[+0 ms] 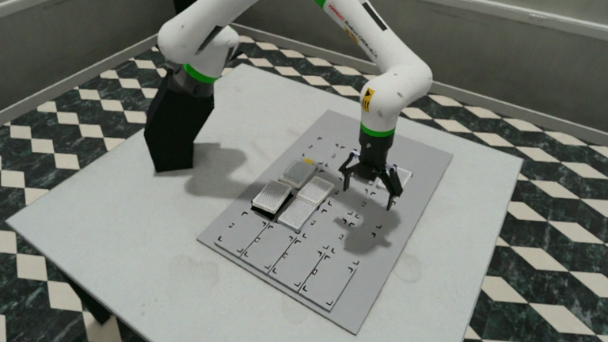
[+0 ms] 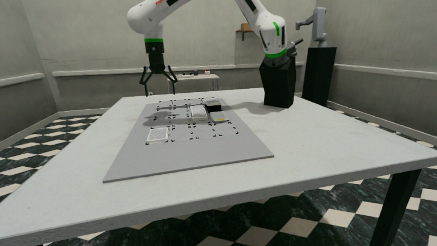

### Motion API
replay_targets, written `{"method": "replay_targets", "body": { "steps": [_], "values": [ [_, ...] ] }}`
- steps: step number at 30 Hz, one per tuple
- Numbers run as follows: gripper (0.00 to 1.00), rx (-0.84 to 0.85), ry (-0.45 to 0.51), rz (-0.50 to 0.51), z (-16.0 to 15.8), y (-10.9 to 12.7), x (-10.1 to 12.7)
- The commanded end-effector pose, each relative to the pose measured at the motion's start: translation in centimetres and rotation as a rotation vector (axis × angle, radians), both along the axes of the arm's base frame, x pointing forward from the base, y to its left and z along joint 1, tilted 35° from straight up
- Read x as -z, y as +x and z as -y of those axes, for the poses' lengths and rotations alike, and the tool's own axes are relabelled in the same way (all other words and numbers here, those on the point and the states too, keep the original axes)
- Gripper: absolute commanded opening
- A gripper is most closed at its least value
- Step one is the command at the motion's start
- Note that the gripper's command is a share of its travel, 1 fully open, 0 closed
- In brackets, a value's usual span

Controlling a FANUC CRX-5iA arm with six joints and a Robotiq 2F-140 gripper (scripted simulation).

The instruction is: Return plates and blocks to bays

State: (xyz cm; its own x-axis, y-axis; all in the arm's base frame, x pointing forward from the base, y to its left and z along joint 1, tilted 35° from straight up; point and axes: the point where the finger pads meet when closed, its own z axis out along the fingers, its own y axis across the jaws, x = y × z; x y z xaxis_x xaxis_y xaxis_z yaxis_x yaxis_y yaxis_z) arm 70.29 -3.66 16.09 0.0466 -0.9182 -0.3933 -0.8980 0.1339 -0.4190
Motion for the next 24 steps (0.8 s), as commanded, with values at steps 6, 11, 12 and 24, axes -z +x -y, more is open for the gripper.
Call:
{"method": "replay_targets", "body": {
  "steps": [6,11,12,24],
  "values": [
    [1.00,0.001,-0.001,0.002,-2.6,-0.1,-1.3],
    [1.00,0.001,-0.001,0.002,-4.4,-0.2,-2.1],
    [1.00,0.001,-0.001,0.002,-4.8,-0.2,-2.2],
    [1.00,0.001,-0.001,0.002,-8.5,-0.4,-3.8]
  ]
}}
